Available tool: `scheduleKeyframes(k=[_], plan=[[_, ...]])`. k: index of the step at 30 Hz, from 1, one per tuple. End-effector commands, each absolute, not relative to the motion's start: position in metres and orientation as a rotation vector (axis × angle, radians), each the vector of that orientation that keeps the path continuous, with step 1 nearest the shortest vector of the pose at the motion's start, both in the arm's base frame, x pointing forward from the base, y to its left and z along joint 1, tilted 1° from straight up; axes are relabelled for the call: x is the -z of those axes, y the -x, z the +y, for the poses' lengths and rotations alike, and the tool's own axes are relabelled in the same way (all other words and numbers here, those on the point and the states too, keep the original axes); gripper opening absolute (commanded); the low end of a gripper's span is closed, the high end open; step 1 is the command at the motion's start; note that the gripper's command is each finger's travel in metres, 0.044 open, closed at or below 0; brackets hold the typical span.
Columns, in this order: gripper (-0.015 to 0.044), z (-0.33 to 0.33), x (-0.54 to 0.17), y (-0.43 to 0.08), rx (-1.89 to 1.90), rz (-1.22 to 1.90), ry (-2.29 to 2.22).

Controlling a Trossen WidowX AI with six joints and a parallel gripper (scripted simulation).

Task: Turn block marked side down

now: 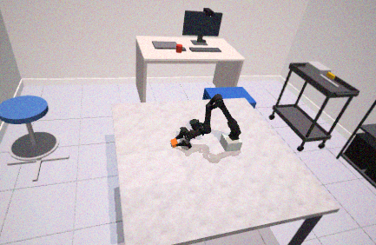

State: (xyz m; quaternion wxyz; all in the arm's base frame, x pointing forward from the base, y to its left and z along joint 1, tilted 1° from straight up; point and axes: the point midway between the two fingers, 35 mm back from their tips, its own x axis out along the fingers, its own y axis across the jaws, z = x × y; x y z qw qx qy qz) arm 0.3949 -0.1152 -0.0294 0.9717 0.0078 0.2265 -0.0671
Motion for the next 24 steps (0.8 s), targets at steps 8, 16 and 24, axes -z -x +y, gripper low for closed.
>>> scheduleKeyframes(k=[8,16,24], plan=[[0.0,-0.1084,0.0321,-0.3786,0.124,0.356,-0.01],[0.0,-0.1083,0.0297,-0.3783,0.124,0.335,-0.009],[0.0,-0.1083,0.0297,-0.3783,0.124,0.335,-0.009]])
